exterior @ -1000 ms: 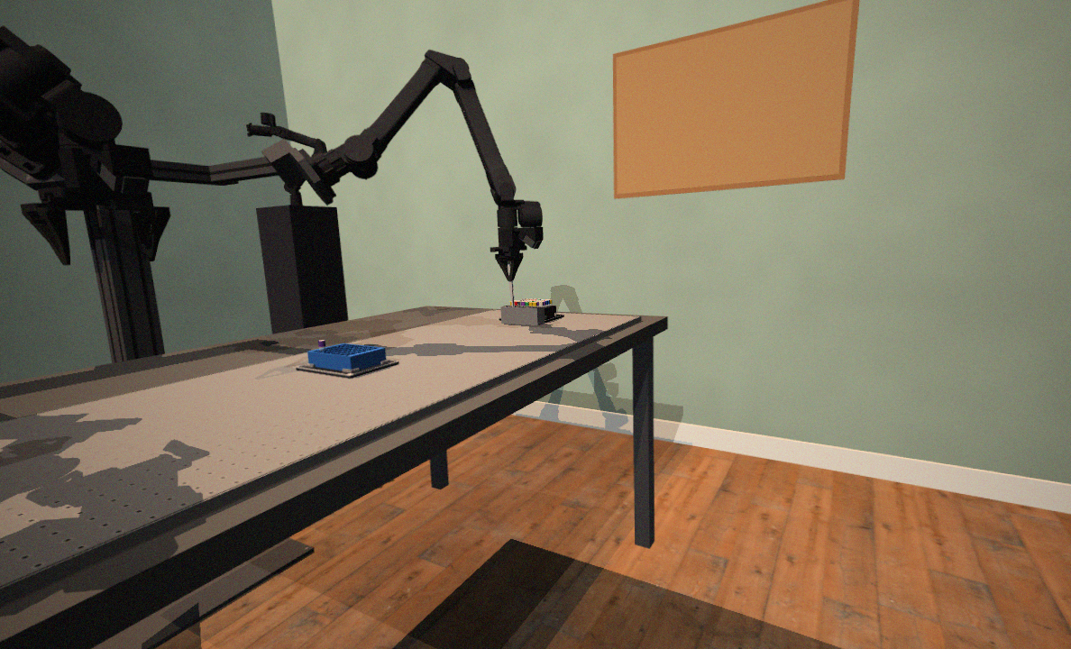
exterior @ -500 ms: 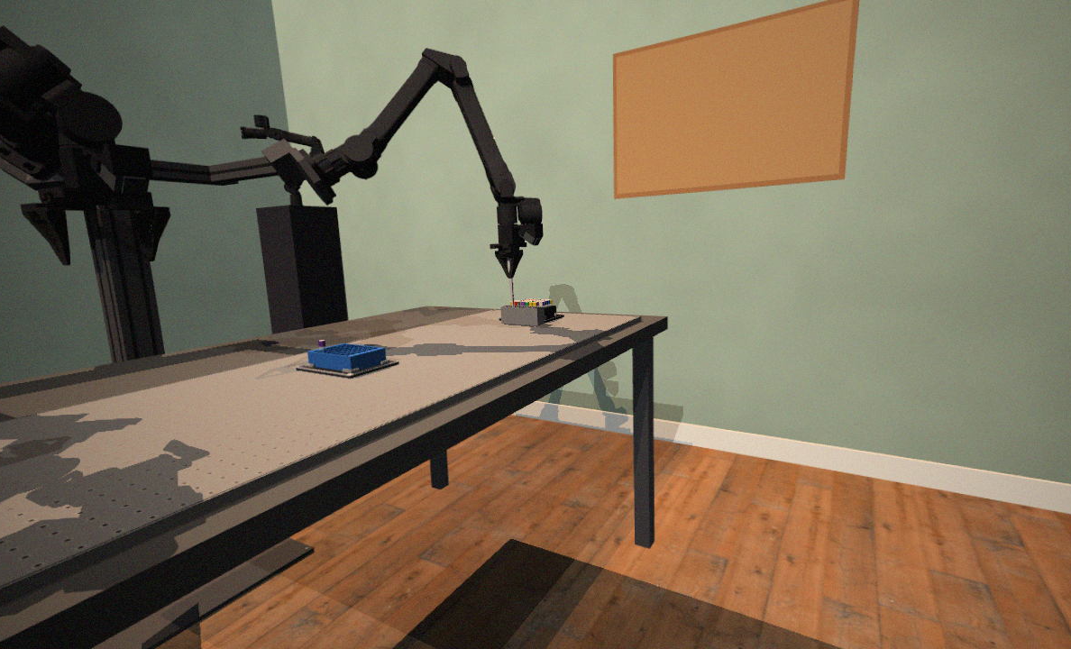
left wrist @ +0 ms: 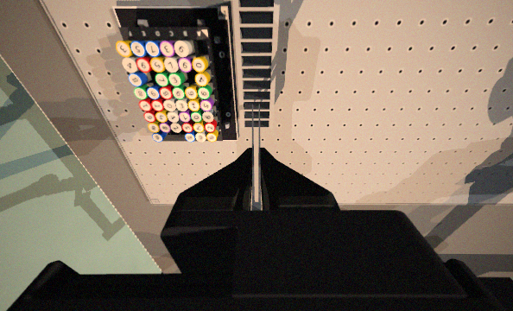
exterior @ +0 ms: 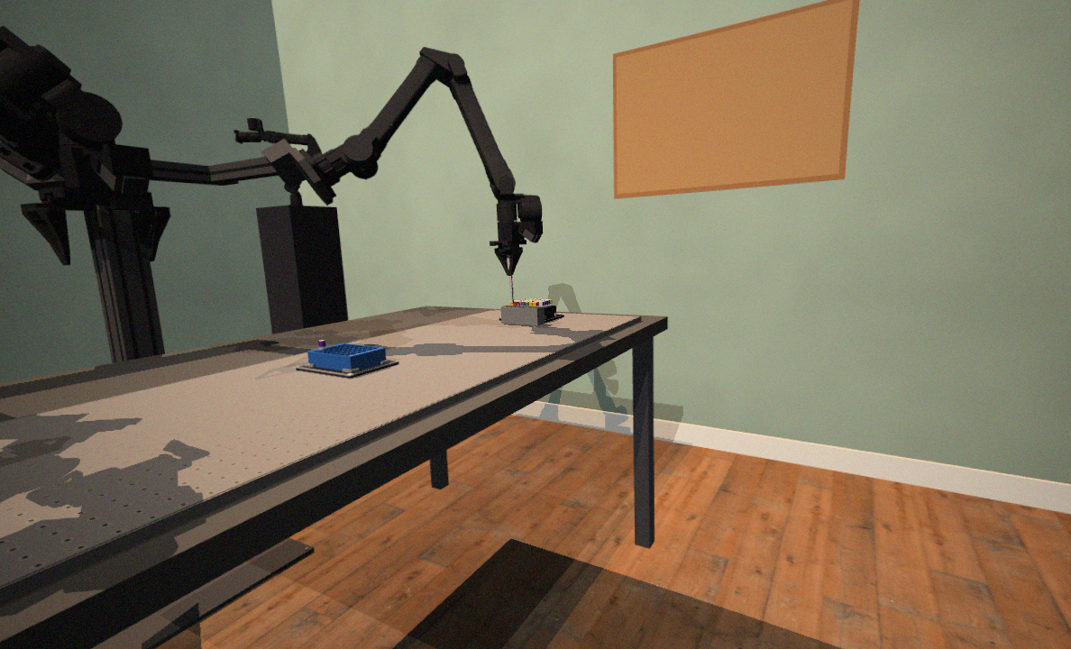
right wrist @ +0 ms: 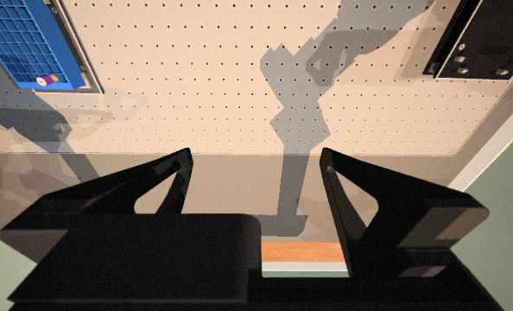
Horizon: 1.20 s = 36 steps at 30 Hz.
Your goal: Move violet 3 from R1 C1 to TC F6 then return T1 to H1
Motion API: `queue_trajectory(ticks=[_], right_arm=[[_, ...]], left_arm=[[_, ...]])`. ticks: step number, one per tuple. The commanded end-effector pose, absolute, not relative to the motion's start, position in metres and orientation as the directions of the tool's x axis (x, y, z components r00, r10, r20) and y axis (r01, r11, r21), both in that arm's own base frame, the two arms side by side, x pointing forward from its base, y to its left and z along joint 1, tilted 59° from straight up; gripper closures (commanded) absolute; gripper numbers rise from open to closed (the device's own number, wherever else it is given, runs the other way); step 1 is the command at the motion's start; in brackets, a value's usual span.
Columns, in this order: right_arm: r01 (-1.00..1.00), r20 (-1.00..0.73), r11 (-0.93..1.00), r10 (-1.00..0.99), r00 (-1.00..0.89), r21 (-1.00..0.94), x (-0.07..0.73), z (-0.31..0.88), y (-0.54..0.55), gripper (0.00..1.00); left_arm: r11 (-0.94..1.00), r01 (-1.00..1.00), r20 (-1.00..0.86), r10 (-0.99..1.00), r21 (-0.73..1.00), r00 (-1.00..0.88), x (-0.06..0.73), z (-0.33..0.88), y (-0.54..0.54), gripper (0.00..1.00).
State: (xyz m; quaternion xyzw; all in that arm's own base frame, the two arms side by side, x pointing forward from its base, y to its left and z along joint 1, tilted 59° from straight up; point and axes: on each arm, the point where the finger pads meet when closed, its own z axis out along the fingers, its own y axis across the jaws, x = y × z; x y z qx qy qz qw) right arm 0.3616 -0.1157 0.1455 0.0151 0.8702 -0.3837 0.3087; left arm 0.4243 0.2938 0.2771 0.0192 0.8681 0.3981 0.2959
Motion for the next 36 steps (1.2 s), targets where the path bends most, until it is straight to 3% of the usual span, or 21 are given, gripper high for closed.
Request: queue_trajectory(ticks=[1,36], right_arm=[[0.297,-0.587,0.707,-0.203,-0.784,-0.642,0.369,0.159,-0.114,0.00],[0.297,-0.587,0.707,-0.203,-0.784,-0.642,0.369,0.159,-0.114,0.00]], left_arm=[[0.685,-0.206,-0.510,0.276,0.699,-0.815,0.422,0.285,0.283,0.93],[0.695,-0.222,-0.520,0.251,0.684,-0.816,0.430,0.296,0.280,0.93]])
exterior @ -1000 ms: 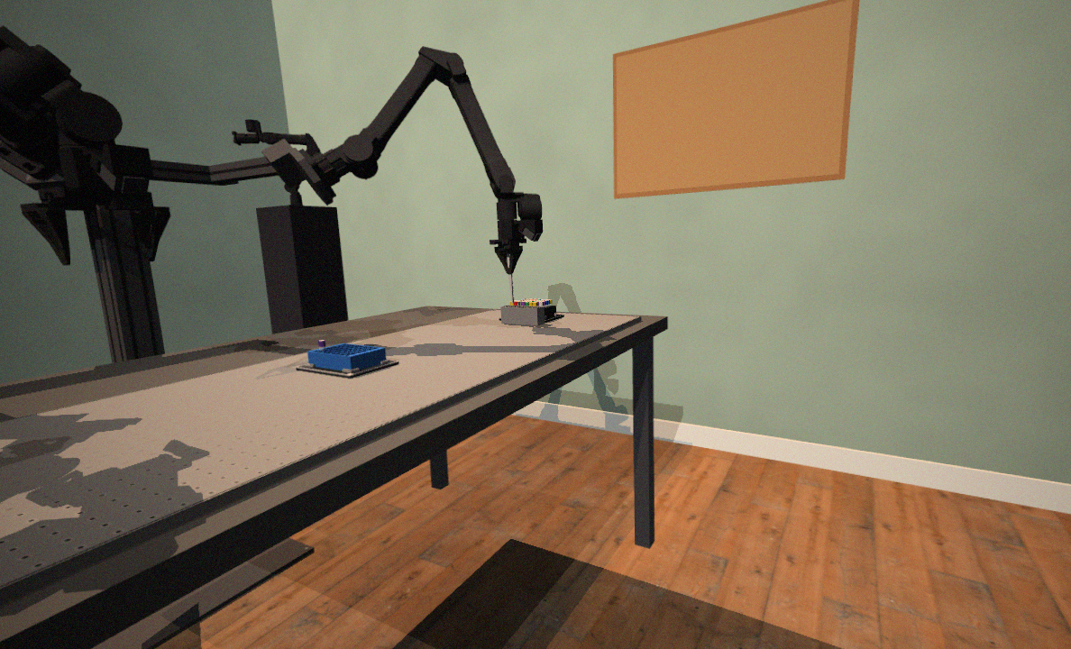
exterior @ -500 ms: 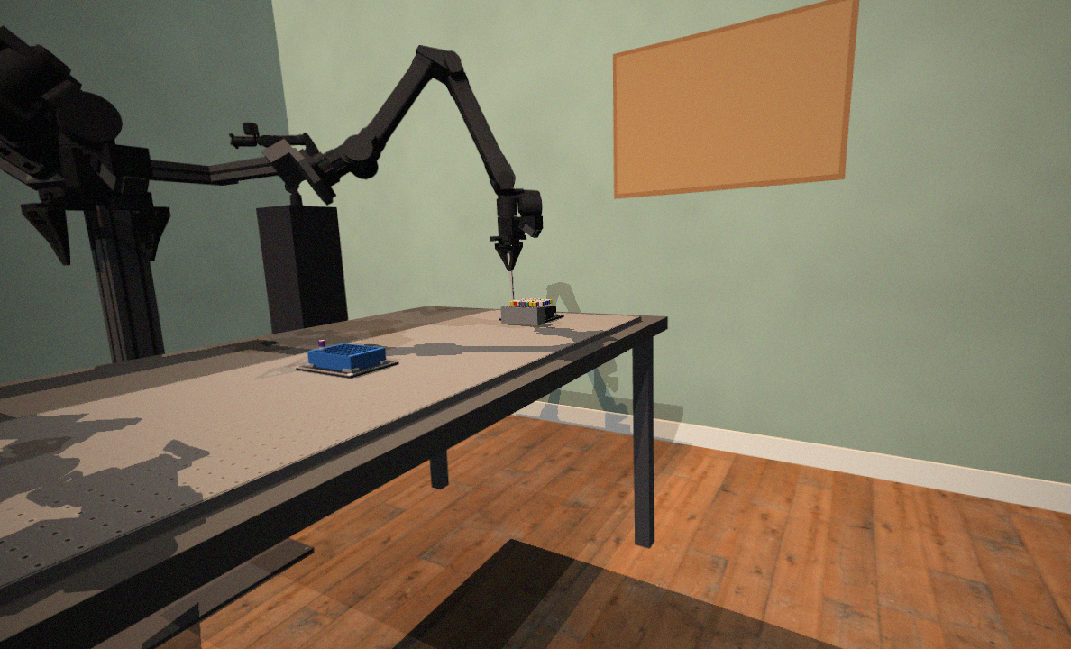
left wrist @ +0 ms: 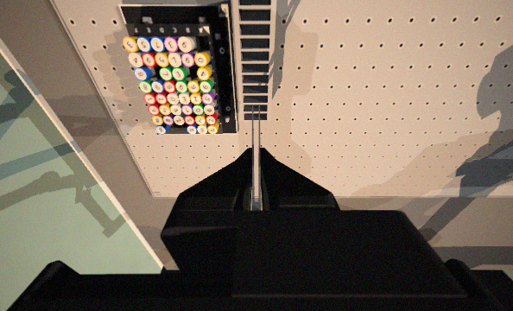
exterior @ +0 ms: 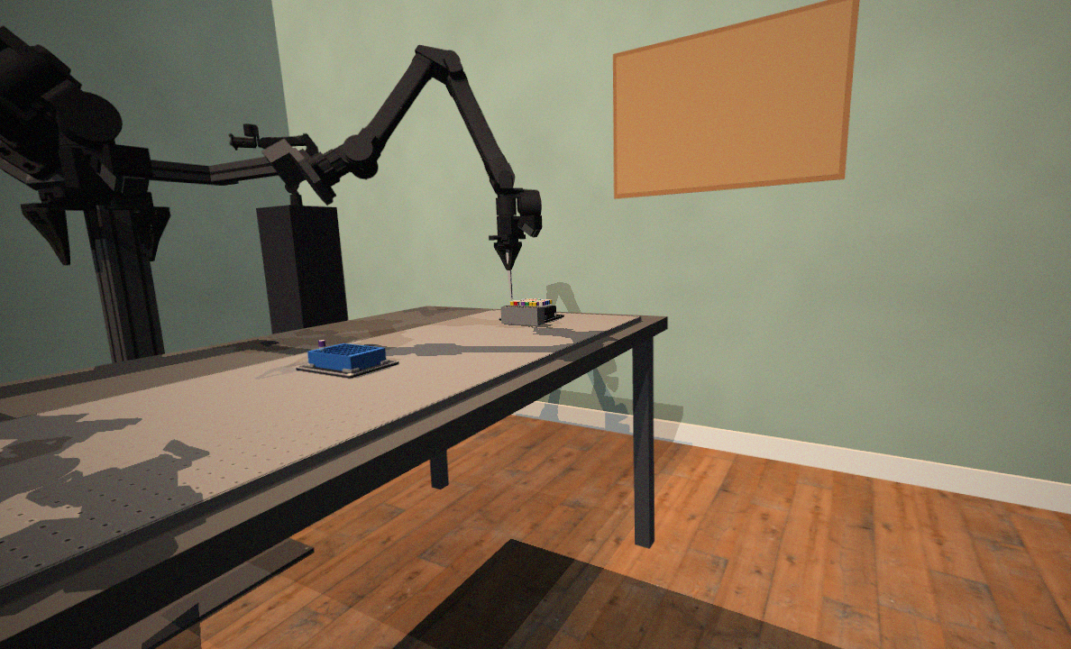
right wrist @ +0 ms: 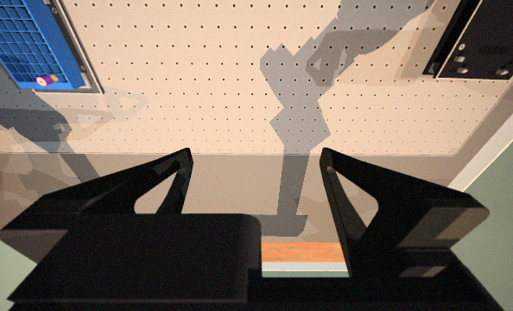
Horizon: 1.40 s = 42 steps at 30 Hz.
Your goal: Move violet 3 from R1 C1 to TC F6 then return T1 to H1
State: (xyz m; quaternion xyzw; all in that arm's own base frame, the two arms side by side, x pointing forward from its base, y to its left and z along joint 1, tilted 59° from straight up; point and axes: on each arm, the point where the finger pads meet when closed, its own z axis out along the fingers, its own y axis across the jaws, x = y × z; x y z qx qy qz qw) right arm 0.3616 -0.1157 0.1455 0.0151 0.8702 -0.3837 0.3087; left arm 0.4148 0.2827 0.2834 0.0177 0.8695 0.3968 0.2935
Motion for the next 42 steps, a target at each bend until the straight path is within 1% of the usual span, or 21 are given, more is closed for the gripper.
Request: queue_trajectory(ticks=[1,5,7,13,22,24,32,34,42], right_arm=[[0.297,-0.587,0.707,-0.203,-0.784,-0.642,0.369,0.159,-0.114,0.00],[0.297,-0.587,0.707,-0.203,-0.784,-0.642,0.369,0.159,-0.114,0.00],[0.297,-0.587,0.707,-0.203,-0.784,-0.642,0.369,0.159,-0.114,0.00],[0.297,-0.587,0.707,-0.203,-0.784,-0.642,0.369,0.159,-0.114,0.00],[0.297,-0.587,0.707,-0.203,-0.784,-0.642,0.369,0.159,-0.114,0.00],[0.297,-0.587,0.707,-0.203,-0.784,-0.642,0.369,0.159,-0.114,0.00],[0.297,-0.587,0.707,-0.203,-0.784,-0.642,0.369,0.159,-0.114,0.00],[0.297,-0.587,0.707,-0.203,-0.784,-0.642,0.369,0.159,-0.114,0.00],[0.297,-0.587,0.707,-0.203,-0.784,-0.642,0.369,0.159,-0.114,0.00]], left_arm=[[0.702,-0.244,-0.537,0.231,0.669,-0.811,0.431,0.300,0.281,0.93],[0.713,-0.349,-0.602,0.128,0.608,-0.788,0.427,0.316,0.298,0.93],[0.713,-0.349,-0.602,0.128,0.608,-0.788,0.427,0.316,0.298,0.93],[0.726,-0.470,-0.682,-0.001,0.503,-0.731,0.433,0.338,0.307,0.93],[0.706,-0.629,-0.773,-0.186,0.324,-0.607,0.442,0.373,0.319,0.93],[0.706,-0.629,-0.773,-0.186,0.324,-0.607,0.442,0.373,0.319,0.93],[0.652,-0.743,-0.817,-0.340,0.152,-0.466,0.445,0.388,0.325,0.93],[0.652,-0.743,-0.794,-0.366,0.153,-0.485,0.440,0.365,0.322,0.93],[0.652,-0.744,-0.806,-0.359,0.145,-0.471,0.443,0.376,0.323,0.93]])
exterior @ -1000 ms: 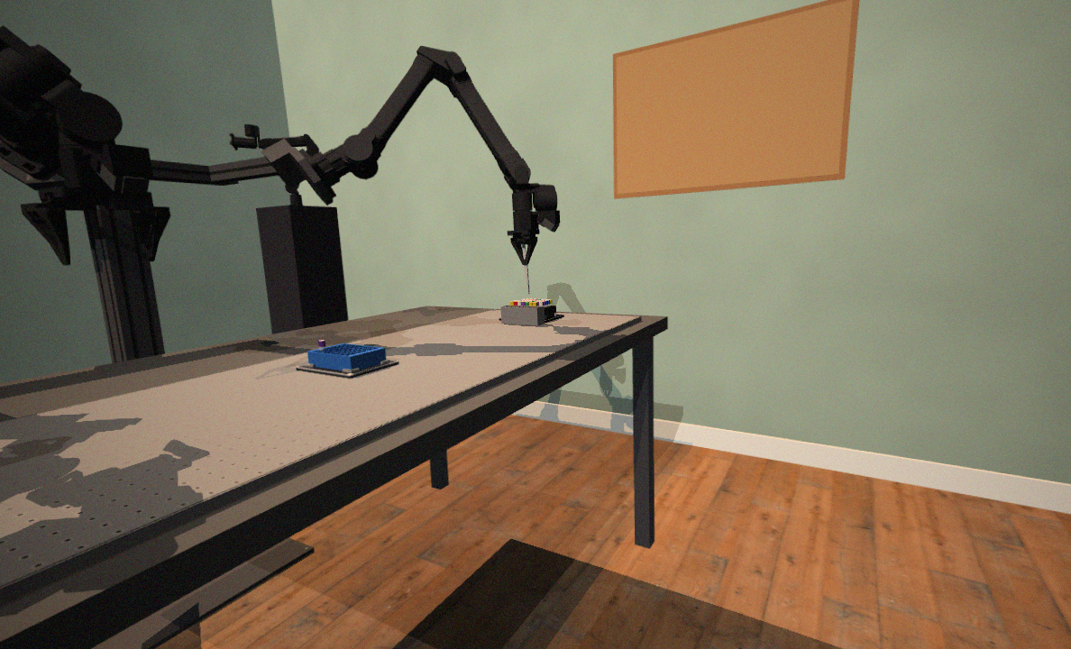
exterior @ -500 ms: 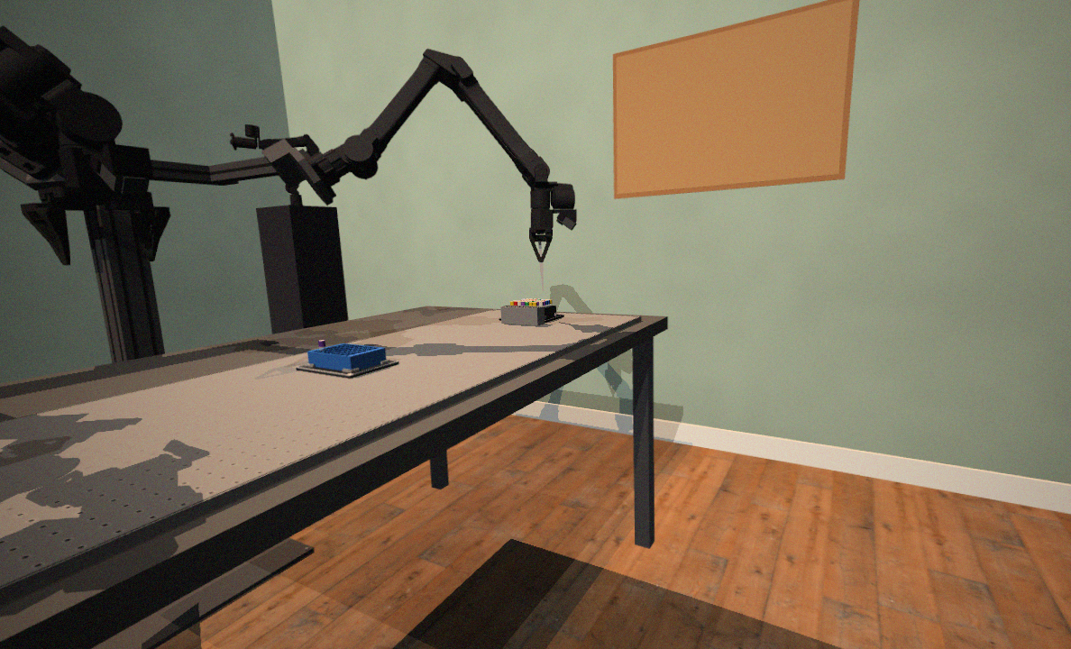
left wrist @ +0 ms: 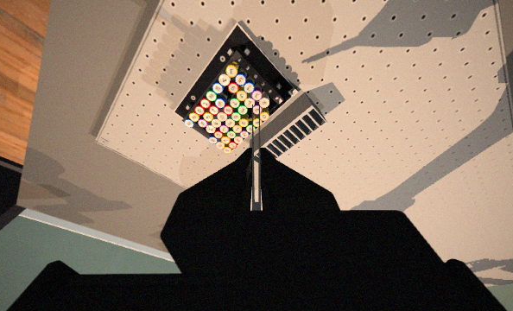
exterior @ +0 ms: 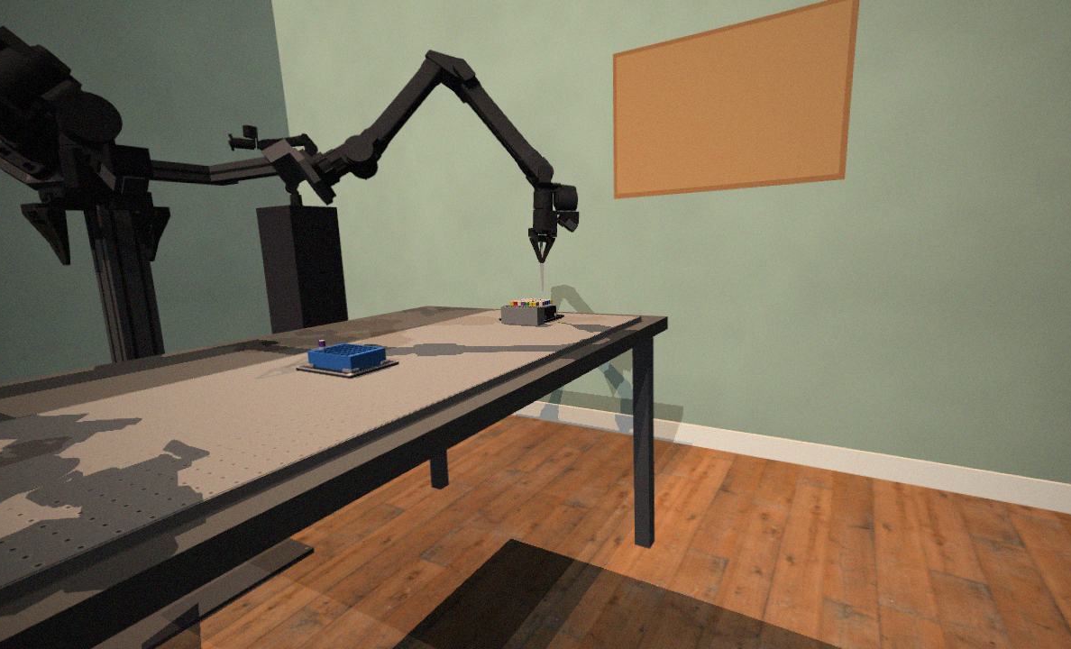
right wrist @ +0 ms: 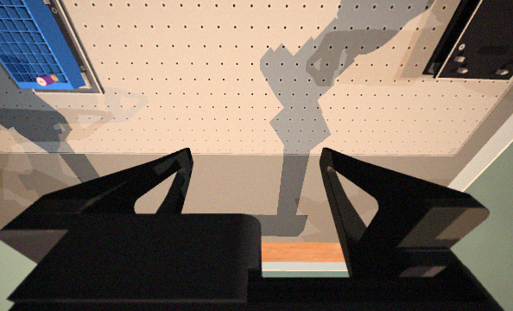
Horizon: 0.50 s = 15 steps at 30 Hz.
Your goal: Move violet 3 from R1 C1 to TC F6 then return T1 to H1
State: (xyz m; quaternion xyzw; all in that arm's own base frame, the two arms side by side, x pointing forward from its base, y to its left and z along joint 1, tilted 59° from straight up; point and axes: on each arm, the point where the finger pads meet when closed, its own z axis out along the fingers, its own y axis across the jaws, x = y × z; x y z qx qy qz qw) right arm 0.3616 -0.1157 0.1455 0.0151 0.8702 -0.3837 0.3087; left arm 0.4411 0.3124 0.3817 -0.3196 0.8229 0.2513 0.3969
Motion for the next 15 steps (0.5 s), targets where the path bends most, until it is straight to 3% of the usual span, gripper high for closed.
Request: queue_trajectory(ticks=[1,15], right_arm=[[0.297,-0.587,0.707,-0.203,-0.784,-0.642,0.3688,0.1589,-0.1141,0.00],[0.297,-0.587,0.707,-0.203,-0.784,-0.642,0.3688,0.1589,-0.1141,0.00]], left_arm=[[0.653,-0.743,-0.806,-0.359,0.144,-0.471,0.4427,0.3753,0.3228,0.93],[0.661,-0.735,-0.803,-0.353,0.150,-0.481,0.4422,0.3704,0.3228,0.93]])
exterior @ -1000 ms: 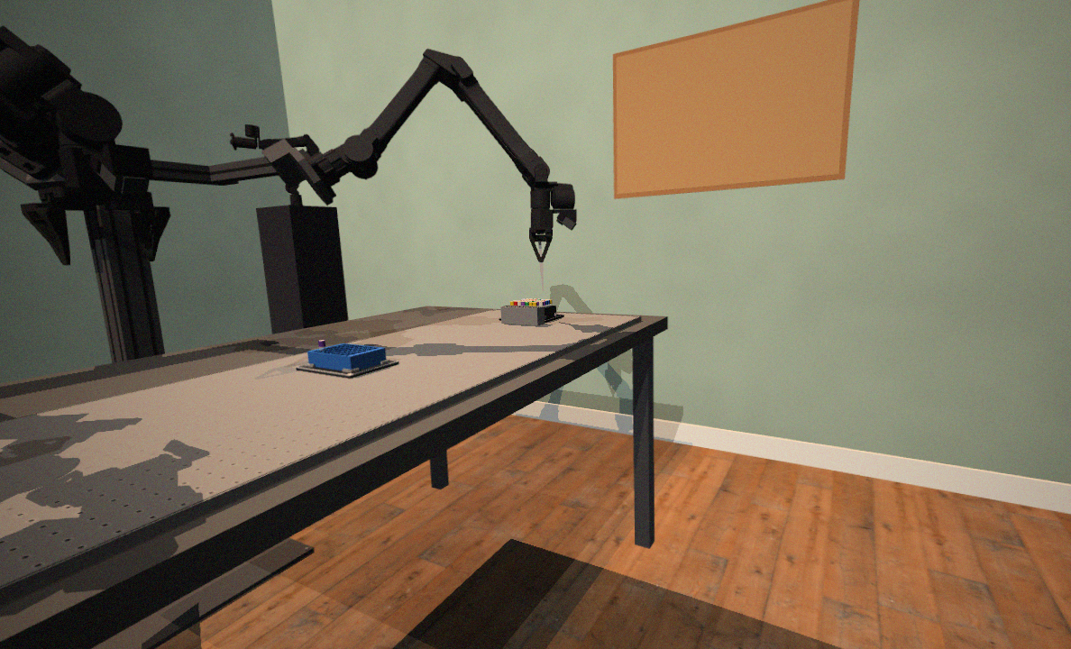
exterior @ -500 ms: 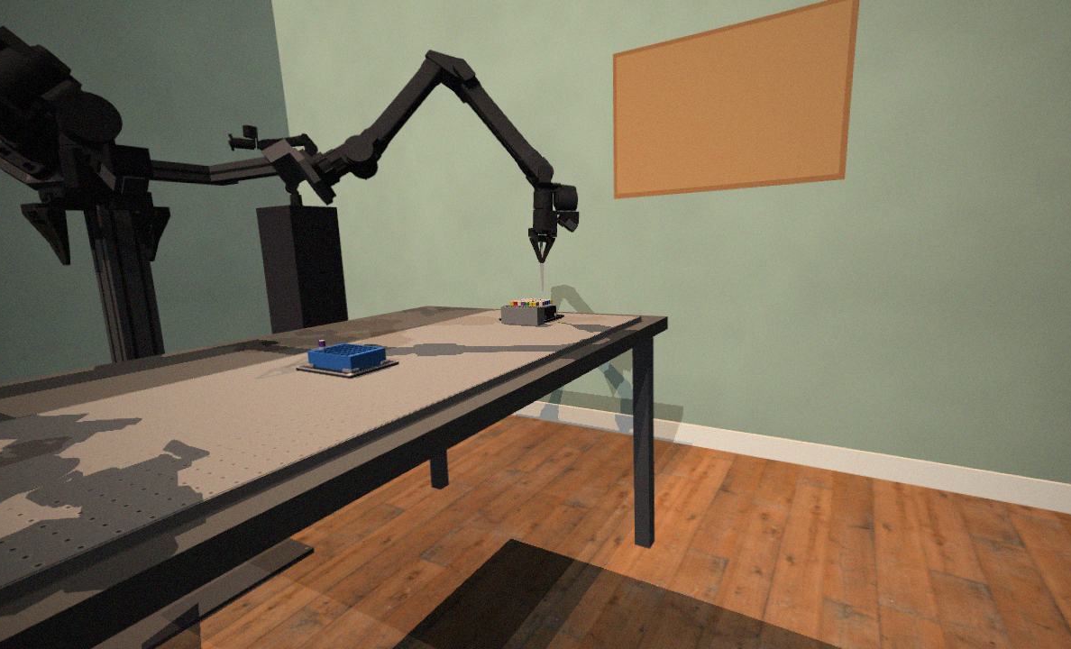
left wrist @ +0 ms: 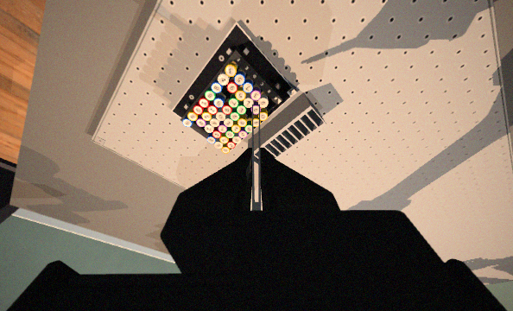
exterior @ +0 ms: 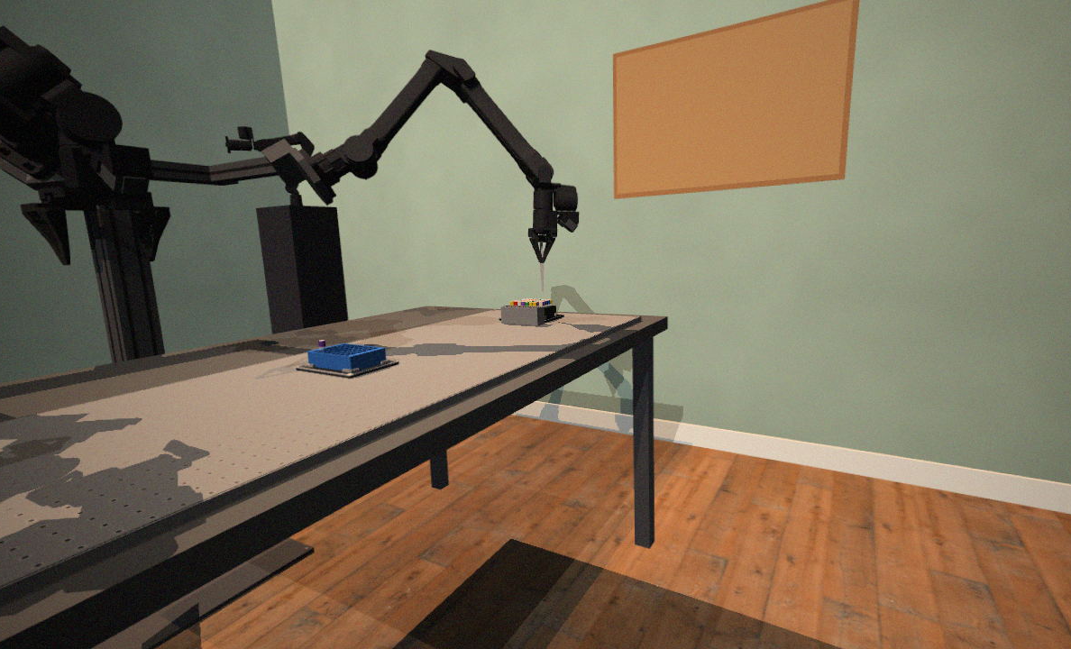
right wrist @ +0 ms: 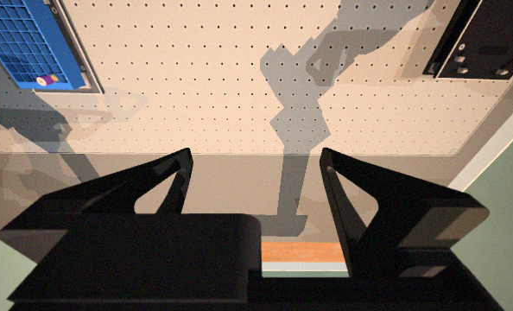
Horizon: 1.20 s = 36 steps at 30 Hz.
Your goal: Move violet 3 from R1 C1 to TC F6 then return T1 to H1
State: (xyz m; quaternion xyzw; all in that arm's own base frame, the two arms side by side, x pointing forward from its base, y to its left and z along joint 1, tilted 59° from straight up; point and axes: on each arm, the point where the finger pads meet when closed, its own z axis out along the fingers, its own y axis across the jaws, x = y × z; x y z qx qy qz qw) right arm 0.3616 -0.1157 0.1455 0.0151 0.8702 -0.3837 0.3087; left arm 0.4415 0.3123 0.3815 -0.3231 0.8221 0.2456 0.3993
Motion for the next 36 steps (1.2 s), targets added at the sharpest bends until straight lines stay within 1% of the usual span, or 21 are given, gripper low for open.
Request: queue_trajectory(ticks=[1,36], right_arm=[[0.297,-0.587,0.707,-0.203,-0.784,-0.642,0.3688,0.1589,-0.1141,0.00],[0.297,-0.587,0.707,-0.203,-0.784,-0.642,0.3688,0.1589,-0.1141,0.00]], left_arm=[[0.661,-0.735,-0.803,-0.353,0.150,-0.481,0.4422,0.3704,0.3228,0.93],[0.667,-0.729,-0.808,-0.341,0.152,-0.480,0.4427,0.3723,0.3240,0.93]])
